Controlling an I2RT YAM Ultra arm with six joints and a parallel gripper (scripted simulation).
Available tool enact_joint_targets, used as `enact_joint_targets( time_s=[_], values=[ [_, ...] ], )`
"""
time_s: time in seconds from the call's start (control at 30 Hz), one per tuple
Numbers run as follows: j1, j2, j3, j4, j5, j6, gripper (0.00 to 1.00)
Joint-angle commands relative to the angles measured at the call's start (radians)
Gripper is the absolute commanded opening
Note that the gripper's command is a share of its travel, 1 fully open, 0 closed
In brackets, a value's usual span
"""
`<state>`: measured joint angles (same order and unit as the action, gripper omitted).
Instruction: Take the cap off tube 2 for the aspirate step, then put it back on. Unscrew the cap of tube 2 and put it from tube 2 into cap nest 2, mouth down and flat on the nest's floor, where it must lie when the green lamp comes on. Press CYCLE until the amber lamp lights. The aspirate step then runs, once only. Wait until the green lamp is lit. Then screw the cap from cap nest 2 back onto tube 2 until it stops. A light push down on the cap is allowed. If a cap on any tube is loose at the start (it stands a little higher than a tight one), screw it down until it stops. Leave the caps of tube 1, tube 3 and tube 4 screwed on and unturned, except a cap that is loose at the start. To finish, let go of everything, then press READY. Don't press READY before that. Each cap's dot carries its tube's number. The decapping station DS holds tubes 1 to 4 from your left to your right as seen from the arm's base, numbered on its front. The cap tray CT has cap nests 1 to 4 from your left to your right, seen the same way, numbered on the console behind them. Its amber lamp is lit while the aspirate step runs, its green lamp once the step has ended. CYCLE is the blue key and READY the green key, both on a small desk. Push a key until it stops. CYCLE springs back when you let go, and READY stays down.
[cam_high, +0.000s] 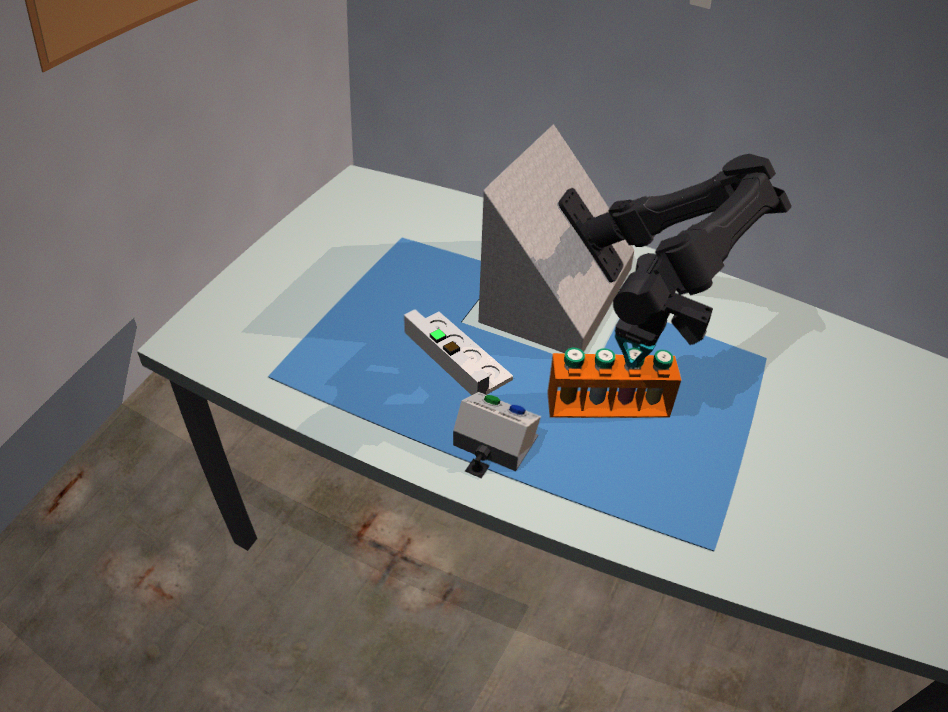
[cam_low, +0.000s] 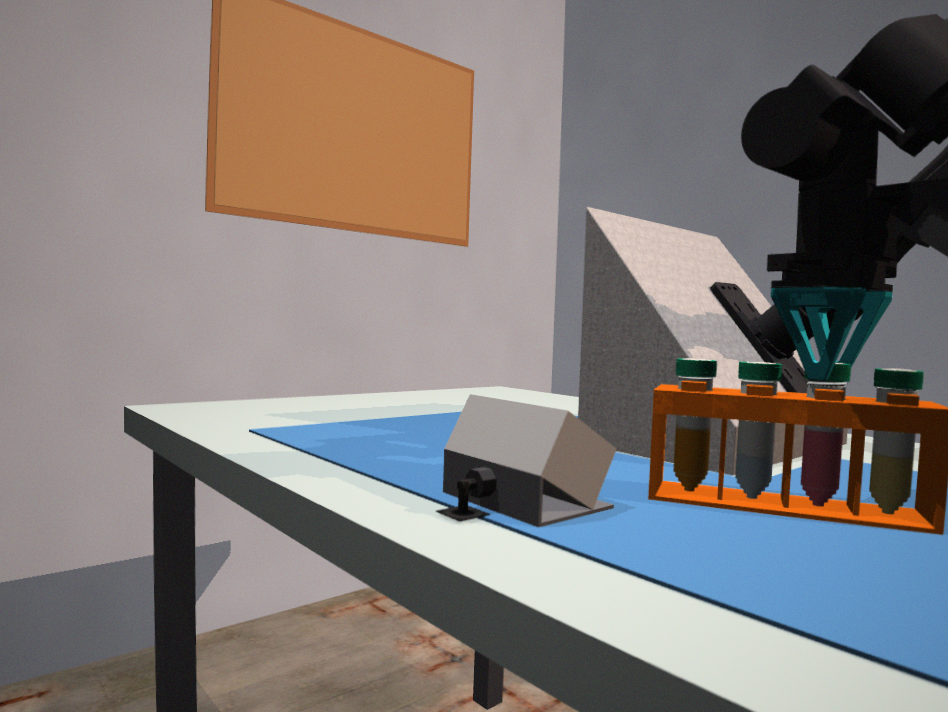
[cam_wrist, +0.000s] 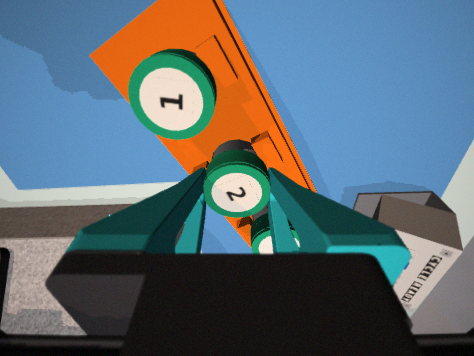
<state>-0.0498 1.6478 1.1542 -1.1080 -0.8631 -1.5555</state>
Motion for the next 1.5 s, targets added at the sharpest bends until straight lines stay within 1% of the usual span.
enact_joint_targets(
  time_s=[0.0,0.27,0.33,0.83,0.9,1.4,1.47],
  values=[
    [-0.015,-0.002,0.004,-0.003,-0.002,0.213,0.0],
    [-0.014,-0.003,0.003,-0.002,-0.002,0.615,0.0],
    [-0.014,-0.003,0.003,-0.002,-0.002,0.615,0.0],
    [-0.013,-0.003,0.002,0.001,-0.002,1.366,0.0],
    [-0.013,-0.003,0.002,0.001,-0.002,1.366,0.0],
    [-0.011,-0.003,0.0,0.004,-0.001,2.118,0.0],
    [-0.011,-0.003,0.0,0.004,-0.001,2.118,0.0]
  ],
)
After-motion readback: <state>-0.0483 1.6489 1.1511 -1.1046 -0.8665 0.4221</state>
